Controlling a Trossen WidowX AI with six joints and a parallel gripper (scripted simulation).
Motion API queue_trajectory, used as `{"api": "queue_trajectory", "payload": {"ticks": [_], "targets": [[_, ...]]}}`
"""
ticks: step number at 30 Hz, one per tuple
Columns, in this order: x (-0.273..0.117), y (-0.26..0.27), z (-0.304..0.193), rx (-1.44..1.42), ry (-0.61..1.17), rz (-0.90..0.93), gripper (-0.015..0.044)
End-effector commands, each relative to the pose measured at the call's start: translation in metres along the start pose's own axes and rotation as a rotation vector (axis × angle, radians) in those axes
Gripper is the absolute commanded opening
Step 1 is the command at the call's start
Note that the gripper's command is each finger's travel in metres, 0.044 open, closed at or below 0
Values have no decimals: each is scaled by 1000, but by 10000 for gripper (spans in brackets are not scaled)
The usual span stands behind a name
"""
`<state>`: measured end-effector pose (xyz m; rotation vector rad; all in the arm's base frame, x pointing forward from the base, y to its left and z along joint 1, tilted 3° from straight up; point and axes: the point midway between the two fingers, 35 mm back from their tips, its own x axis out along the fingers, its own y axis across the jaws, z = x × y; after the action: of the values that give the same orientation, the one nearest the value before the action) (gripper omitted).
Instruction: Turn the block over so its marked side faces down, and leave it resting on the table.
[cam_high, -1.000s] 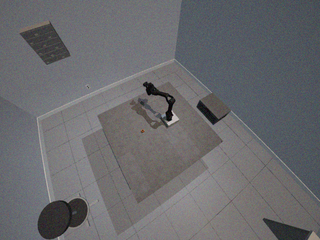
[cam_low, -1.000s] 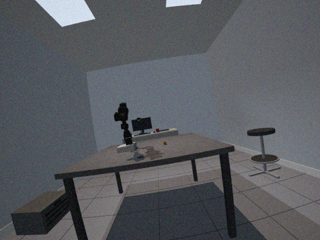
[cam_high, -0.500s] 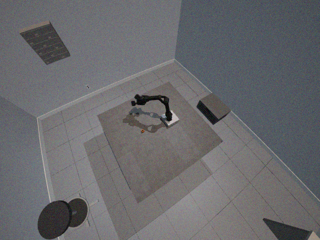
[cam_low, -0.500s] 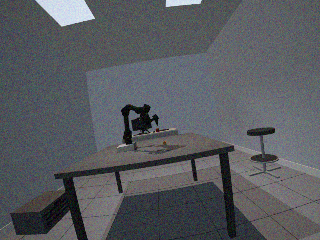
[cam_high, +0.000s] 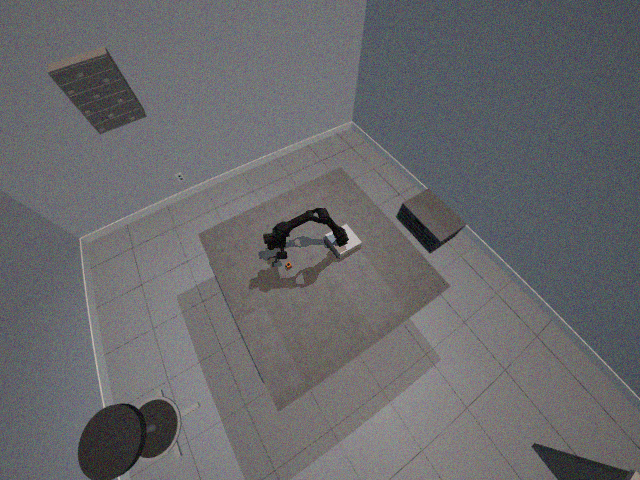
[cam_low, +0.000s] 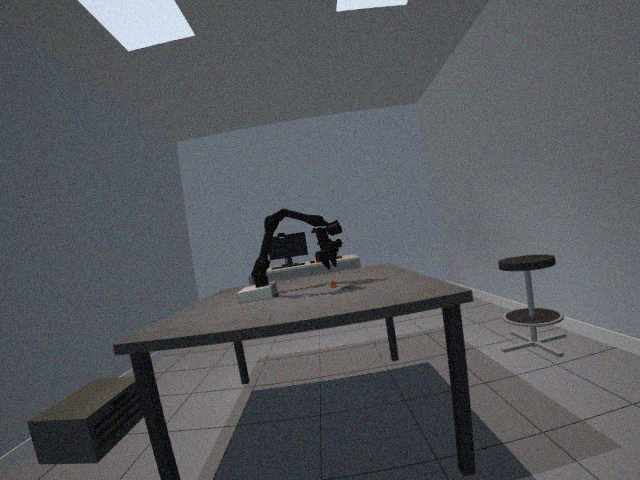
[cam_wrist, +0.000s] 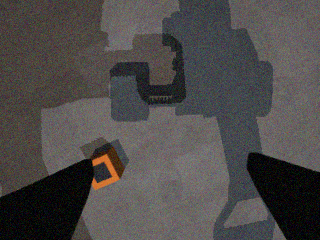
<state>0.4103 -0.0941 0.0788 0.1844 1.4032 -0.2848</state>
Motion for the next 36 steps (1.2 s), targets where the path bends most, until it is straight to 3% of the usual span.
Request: {"api": "queue_trajectory", "payload": {"ticks": [1,9,14,36], "targets": [[6,53,-27,-340,137,32,440],[7,65,-32,-396,160,38,440],[42,66,-38,-396,160,38,440],[74,67,-43,-396,160,38,440]]}}
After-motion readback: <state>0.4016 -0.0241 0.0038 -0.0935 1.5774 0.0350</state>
